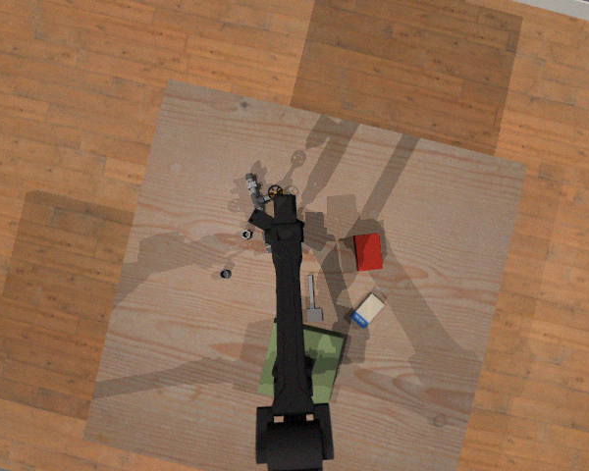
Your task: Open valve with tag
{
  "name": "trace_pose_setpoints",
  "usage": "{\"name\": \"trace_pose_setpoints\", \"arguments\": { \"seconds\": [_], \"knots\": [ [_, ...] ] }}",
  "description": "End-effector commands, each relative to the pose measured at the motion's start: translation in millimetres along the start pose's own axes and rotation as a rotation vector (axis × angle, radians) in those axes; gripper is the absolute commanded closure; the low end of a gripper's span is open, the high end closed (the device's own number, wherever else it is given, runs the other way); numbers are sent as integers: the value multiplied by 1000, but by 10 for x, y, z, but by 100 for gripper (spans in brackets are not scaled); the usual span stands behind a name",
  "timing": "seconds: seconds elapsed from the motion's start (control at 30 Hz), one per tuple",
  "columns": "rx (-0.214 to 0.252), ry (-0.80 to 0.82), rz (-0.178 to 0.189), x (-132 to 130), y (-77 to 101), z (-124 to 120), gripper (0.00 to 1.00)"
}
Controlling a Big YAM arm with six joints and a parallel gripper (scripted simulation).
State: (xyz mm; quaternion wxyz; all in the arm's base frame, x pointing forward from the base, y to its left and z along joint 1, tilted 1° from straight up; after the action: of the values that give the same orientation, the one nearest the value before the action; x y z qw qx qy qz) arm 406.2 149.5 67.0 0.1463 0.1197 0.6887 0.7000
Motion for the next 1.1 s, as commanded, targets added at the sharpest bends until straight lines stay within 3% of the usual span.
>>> {"name": "trace_pose_setpoints", "arguments": {
  "seconds": [0.0, 0.37, 0.4, 1.07],
  "knots": [
    [-21, 168, -21, -87, 136, 56, 100],
    [-20, 202, -22, -88, 136, 54, 100],
    [-19, 202, -22, -88, 136, 54, 0],
    [-20, 199, -23, -90, 132, 56, 0]
  ]
}}
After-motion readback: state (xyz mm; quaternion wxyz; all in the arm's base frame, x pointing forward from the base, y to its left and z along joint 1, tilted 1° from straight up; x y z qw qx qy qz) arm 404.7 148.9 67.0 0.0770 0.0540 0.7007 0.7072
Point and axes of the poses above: the point where the finger pads meet when closed, its own y axis back along the fingers, its own x axis across the jaws, z = x × y, the point moved 4 cm from there along y, back along the fingers, and after that the axes turned 10 degrees about -y, right-handed, at the moved point
